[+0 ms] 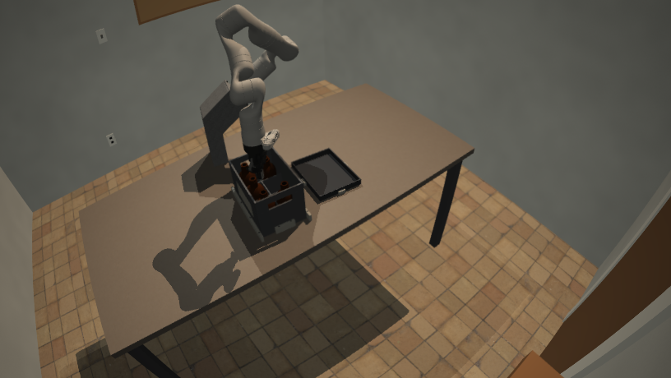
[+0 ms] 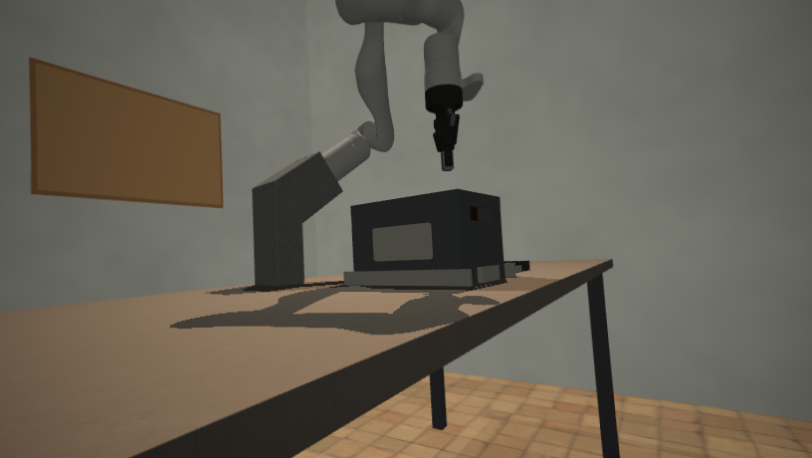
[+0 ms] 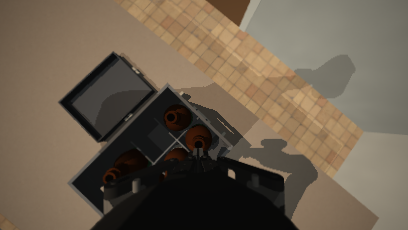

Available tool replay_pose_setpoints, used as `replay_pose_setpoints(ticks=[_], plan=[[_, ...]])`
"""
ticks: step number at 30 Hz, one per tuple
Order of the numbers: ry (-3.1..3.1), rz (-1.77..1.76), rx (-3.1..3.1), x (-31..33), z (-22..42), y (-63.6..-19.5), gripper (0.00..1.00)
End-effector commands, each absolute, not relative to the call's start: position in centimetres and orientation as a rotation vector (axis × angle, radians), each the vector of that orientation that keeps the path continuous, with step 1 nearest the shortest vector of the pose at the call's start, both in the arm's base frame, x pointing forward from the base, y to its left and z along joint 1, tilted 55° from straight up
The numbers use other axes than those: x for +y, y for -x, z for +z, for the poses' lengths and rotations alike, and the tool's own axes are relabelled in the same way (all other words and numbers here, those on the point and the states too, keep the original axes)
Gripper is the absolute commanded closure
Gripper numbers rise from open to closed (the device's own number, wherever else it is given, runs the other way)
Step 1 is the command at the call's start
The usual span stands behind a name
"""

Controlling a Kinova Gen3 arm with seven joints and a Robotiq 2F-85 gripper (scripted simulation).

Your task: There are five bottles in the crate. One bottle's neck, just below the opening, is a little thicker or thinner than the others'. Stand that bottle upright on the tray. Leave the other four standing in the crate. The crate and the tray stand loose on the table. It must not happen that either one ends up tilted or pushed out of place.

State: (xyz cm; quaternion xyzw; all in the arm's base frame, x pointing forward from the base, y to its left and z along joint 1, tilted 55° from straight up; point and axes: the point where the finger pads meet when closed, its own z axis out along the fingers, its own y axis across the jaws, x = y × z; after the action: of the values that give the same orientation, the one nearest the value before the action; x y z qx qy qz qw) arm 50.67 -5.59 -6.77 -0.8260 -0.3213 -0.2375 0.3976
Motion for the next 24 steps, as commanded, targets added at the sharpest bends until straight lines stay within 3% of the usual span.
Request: replay_pose_setpoints(ticks=[1,8,13,14,24], plan=[[2.094,-0.604,-0.814,-5.4,-6.2,-50.8,1.0],[2.094,-0.604,-0.813,-1.3,-0.5,-50.6,1.0],[2.094,-0.603,-0.813,-0.9,0.0,-50.5,1.0],[2.094,-0.603,-0.813,-0.9,0.0,-50.5,0.36],[2.094,-0.603,-0.813,-0.9,0.0,-50.5,0.36]])
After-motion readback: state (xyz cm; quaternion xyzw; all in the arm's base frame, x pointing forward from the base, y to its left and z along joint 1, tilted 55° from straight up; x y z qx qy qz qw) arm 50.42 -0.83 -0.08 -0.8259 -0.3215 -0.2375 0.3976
